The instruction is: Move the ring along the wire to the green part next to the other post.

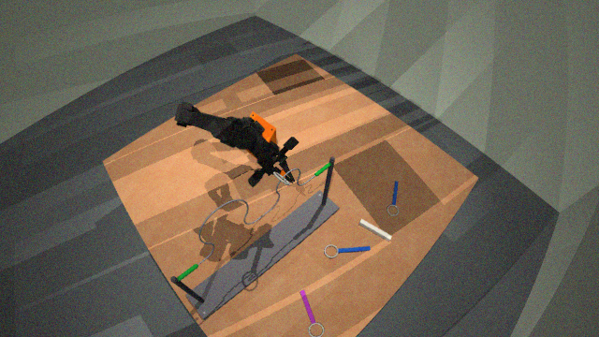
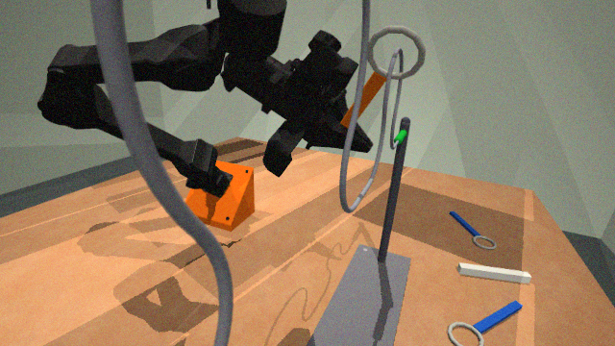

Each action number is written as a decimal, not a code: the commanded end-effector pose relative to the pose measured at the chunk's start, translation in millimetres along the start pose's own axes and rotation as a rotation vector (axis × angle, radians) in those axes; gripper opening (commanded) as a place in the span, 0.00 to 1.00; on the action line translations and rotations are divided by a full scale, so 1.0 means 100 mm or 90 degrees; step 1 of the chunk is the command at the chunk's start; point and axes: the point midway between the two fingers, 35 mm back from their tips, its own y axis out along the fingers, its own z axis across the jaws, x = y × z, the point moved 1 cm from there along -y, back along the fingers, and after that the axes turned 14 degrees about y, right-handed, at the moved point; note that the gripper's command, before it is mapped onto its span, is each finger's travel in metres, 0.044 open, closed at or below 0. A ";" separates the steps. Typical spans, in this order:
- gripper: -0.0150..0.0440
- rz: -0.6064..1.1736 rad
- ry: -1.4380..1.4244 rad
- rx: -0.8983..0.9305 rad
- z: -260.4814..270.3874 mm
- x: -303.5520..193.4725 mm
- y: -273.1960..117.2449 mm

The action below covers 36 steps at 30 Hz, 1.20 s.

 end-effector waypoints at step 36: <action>0.00 -0.133 -0.516 -0.269 -0.48 0.34 -0.06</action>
